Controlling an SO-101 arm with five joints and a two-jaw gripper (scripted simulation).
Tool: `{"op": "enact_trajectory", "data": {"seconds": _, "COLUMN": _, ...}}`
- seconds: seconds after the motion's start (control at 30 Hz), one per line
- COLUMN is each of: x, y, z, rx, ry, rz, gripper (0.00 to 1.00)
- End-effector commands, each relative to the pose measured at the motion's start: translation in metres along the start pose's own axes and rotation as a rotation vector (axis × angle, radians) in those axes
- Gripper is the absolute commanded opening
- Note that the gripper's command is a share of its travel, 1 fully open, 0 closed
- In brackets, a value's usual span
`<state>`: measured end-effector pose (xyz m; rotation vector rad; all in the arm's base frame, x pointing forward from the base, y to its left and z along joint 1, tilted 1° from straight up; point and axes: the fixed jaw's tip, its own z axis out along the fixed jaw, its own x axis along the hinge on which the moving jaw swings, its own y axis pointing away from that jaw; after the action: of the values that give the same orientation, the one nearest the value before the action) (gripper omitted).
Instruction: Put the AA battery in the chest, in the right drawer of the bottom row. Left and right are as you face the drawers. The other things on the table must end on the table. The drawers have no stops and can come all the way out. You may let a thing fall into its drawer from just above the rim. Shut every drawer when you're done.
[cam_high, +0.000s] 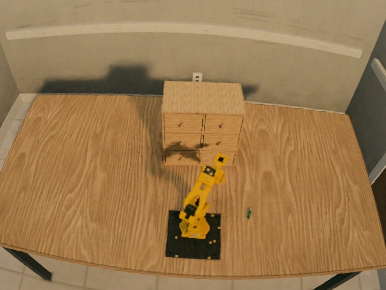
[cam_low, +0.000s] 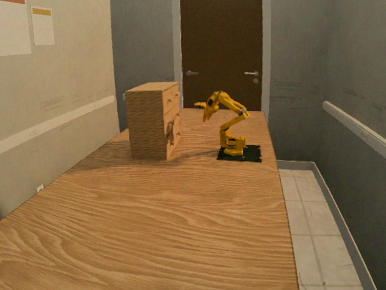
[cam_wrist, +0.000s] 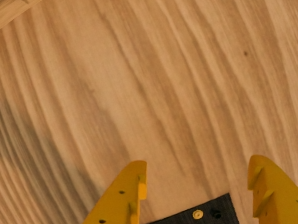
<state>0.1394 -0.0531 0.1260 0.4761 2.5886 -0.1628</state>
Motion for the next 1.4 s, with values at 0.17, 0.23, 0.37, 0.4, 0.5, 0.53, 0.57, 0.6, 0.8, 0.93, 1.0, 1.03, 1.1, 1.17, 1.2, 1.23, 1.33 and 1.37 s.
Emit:
{"op": "enact_trajectory", "data": {"seconds": 0.17, "x": -0.001, "y": -0.001, "z": -0.003, "rx": 0.004, "ry": -0.013, "rz": 0.017, "gripper": 0.21}}
{"op": "enact_trajectory", "data": {"seconds": 0.23, "x": 0.001, "y": 0.003, "z": -0.002, "rx": -0.01, "ry": 0.003, "rz": -0.006, "gripper": 0.22}}
{"op": "enact_trajectory", "data": {"seconds": 0.37, "x": 0.008, "y": 0.018, "z": 0.0, "rx": -0.061, "ry": 0.067, "rz": -0.104, "gripper": 0.24}}
{"op": "enact_trajectory", "data": {"seconds": 0.4, "x": 0.01, "y": 0.022, "z": 0.001, "rx": -0.073, "ry": 0.083, "rz": -0.129, "gripper": 0.25}}
{"op": "enact_trajectory", "data": {"seconds": 0.5, "x": 0.017, "y": 0.032, "z": 0.001, "rx": -0.107, "ry": 0.131, "rz": -0.205, "gripper": 0.27}}
{"op": "enact_trajectory", "data": {"seconds": 0.53, "x": 0.02, "y": 0.035, "z": 0.001, "rx": -0.117, "ry": 0.147, "rz": -0.23, "gripper": 0.28}}
{"op": "enact_trajectory", "data": {"seconds": 0.57, "x": 0.022, "y": 0.038, "z": 0.001, "rx": -0.127, "ry": 0.163, "rz": -0.256, "gripper": 0.28}}
{"op": "enact_trajectory", "data": {"seconds": 0.6, "x": 0.025, "y": 0.042, "z": 0.001, "rx": -0.137, "ry": 0.179, "rz": -0.282, "gripper": 0.29}}
{"op": "enact_trajectory", "data": {"seconds": 0.8, "x": 0.035, "y": 0.051, "z": 0.0, "rx": -0.168, "ry": 0.233, "rz": -0.374, "gripper": 0.31}}
{"op": "enact_trajectory", "data": {"seconds": 0.93, "x": 0.035, "y": 0.051, "z": 0.0, "rx": -0.168, "ry": 0.233, "rz": -0.374, "gripper": 0.34}}
{"op": "enact_trajectory", "data": {"seconds": 1.0, "x": 0.035, "y": 0.051, "z": 0.0, "rx": -0.168, "ry": 0.233, "rz": -0.374, "gripper": 0.35}}
{"op": "enact_trajectory", "data": {"seconds": 1.03, "x": 0.035, "y": 0.051, "z": 0.0, "rx": -0.168, "ry": 0.233, "rz": -0.374, "gripper": 0.36}}
{"op": "enact_trajectory", "data": {"seconds": 1.1, "x": 0.035, "y": 0.051, "z": 0.0, "rx": -0.168, "ry": 0.233, "rz": -0.374, "gripper": 0.37}}
{"op": "enact_trajectory", "data": {"seconds": 1.17, "x": 0.035, "y": 0.051, "z": 0.0, "rx": -0.168, "ry": 0.233, "rz": -0.374, "gripper": 0.38}}
{"op": "enact_trajectory", "data": {"seconds": 1.2, "x": 0.035, "y": 0.051, "z": 0.0, "rx": -0.168, "ry": 0.233, "rz": -0.374, "gripper": 0.39}}
{"op": "enact_trajectory", "data": {"seconds": 1.23, "x": 0.035, "y": 0.051, "z": 0.0, "rx": -0.168, "ry": 0.233, "rz": -0.374, "gripper": 0.39}}
{"op": "enact_trajectory", "data": {"seconds": 1.33, "x": 0.035, "y": 0.051, "z": 0.0, "rx": -0.168, "ry": 0.233, "rz": -0.374, "gripper": 0.4}}
{"op": "enact_trajectory", "data": {"seconds": 1.37, "x": 0.035, "y": 0.051, "z": 0.0, "rx": -0.168, "ry": 0.233, "rz": -0.374, "gripper": 0.4}}
